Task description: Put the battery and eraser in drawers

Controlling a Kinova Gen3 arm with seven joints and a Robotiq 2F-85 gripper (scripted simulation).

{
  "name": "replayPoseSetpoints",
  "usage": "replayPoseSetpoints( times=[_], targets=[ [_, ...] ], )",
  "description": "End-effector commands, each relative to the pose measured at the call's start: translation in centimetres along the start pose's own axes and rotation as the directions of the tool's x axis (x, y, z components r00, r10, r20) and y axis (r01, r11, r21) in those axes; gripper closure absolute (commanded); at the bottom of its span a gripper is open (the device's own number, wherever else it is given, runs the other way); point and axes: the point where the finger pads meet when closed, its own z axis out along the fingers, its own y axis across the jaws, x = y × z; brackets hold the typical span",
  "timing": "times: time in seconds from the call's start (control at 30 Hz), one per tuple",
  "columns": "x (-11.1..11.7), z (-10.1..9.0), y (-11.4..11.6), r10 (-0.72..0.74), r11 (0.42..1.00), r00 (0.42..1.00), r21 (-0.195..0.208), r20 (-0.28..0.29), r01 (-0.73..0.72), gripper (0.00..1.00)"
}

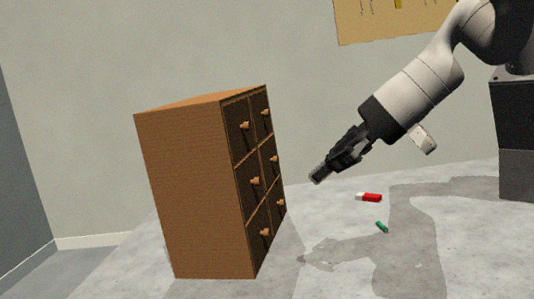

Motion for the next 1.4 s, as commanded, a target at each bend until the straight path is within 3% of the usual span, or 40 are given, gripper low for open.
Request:
replayPoseSetpoints(
  times=[0.0,0.6,1.37],
  targets=[
    [-0.4,-0.2,0.1,0.011,1.000,1.000,0.000,-0.006,-0.011,1.00],
    [-1.0,-2.0,0.1,0.011,1.000,0.986,0.000,-0.164,-0.011,1.00],
    [-1.7,-4.7,0.1,0.010,1.000,0.926,0.000,-0.379,-0.011,1.00]
  ],
)
